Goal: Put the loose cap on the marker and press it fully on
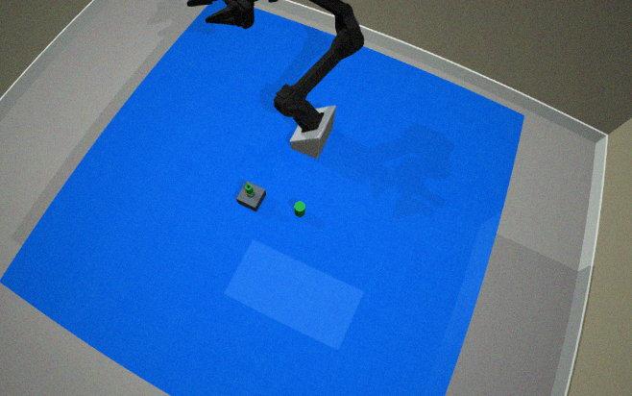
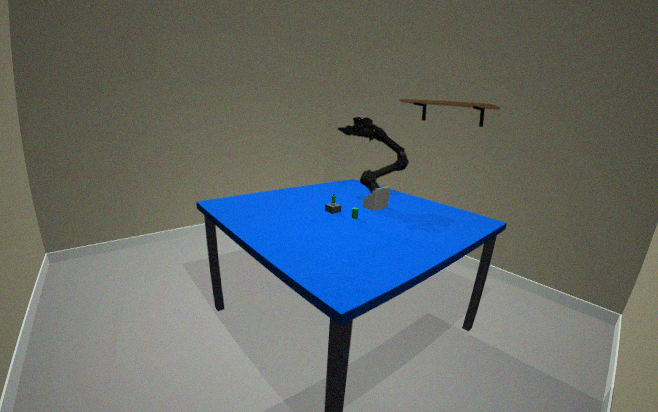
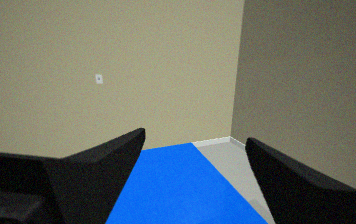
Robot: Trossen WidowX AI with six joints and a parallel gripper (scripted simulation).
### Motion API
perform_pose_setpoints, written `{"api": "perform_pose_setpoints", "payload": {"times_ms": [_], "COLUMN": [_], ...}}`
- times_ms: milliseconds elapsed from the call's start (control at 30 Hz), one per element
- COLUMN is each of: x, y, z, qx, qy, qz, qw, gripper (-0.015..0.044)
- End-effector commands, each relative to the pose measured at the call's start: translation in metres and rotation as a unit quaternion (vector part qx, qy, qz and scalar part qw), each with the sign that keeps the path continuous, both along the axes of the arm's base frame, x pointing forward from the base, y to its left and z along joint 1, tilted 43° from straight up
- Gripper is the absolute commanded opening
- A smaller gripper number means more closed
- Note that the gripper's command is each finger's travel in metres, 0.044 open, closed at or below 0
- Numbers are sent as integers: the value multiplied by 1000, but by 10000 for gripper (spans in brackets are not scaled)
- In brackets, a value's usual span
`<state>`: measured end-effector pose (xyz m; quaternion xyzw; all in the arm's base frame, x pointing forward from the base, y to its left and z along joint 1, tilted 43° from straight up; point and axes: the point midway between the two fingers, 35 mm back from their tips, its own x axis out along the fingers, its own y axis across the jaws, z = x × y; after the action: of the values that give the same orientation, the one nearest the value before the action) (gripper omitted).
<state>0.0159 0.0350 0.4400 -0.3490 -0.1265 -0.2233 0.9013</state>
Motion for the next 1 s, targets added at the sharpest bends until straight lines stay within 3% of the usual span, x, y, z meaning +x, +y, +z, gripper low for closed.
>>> {"api": "perform_pose_setpoints", "payload": {"times_ms": [0, 167, 500, 733, 967], "x": [2, 61, 195, 256, 277], "y": [-2, -47, -80, -58, -24], "z": [0, -15, -105, -197, -279], "qx": [6, 167, 429, 511, 526], "qy": [3, 79, 283, 421, 504], "qz": [2, 50, 49, -28, -150], "qw": [1000, 981, 856, 749, 669], "gripper": [374, 256, 256, 256, 256]}}
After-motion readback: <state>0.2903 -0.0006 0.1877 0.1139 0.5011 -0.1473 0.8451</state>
